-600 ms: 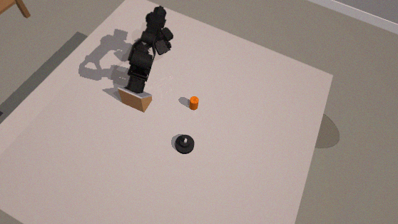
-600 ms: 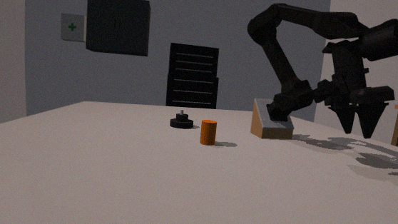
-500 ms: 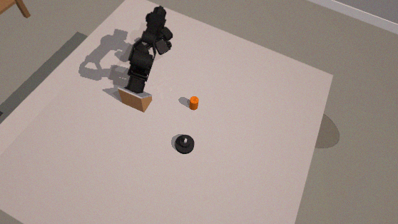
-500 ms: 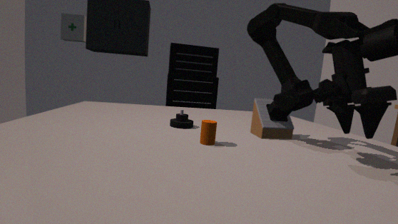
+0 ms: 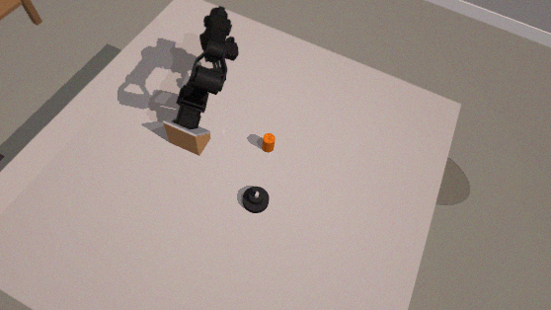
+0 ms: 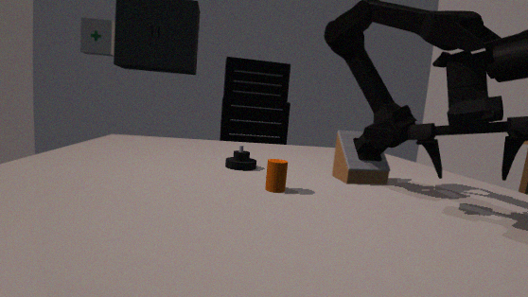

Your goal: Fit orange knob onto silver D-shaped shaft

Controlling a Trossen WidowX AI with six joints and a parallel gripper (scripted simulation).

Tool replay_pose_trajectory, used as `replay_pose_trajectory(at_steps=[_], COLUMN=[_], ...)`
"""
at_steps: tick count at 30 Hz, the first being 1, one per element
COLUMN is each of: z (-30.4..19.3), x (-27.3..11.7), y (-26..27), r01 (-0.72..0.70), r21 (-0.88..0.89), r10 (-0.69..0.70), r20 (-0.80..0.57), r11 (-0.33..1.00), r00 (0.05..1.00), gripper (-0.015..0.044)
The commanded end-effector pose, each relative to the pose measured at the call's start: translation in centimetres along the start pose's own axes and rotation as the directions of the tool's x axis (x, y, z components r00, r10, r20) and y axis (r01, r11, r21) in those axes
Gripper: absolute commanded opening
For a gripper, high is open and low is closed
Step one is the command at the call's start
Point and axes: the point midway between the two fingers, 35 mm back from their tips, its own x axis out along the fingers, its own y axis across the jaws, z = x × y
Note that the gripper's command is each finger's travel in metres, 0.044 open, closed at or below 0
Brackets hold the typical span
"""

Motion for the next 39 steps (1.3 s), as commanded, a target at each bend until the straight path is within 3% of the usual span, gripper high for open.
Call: replay_pose_trajectory(at_steps=[1,6,11,17,23,27,31,35,39], z=[0.09,0.07,0.07,0.09,0.13,0.15,0.18,0.22,0.26], x=[-0.34,-0.49,-0.60,-0.74,-0.89,-0.98,-1.07,-1.18,-1.27], y=[0.12,0.18,0.24,0.35,0.49,0.60,0.73,0.88,1.04], r01=[0.030,0.014,-0.016,-0.064,-0.115,-0.142,-0.160,-0.166,-0.158], r21=[-0.683,-0.959,-0.996,-0.863,-0.558,-0.291,0.004,0.299,0.566], r10=[-0.046,-0.075,-0.095,-0.118,-0.139,-0.150,-0.160,-0.169,-0.177], r20=[-0.004,-0.007,-0.008,-0.005,0.000,0.004,0.008,0.015,0.021], r11=[0.730,0.283,-0.083,-0.501,-0.822,-0.946,-0.987,-0.940,-0.809], r00=[0.999,0.997,0.995,0.993,0.990,0.989,0.987,0.985,0.984], gripper=[0.0440,0.0440,0.0440,0.0440,0.0440,0.0440,0.0440,0.0440,0.0440])
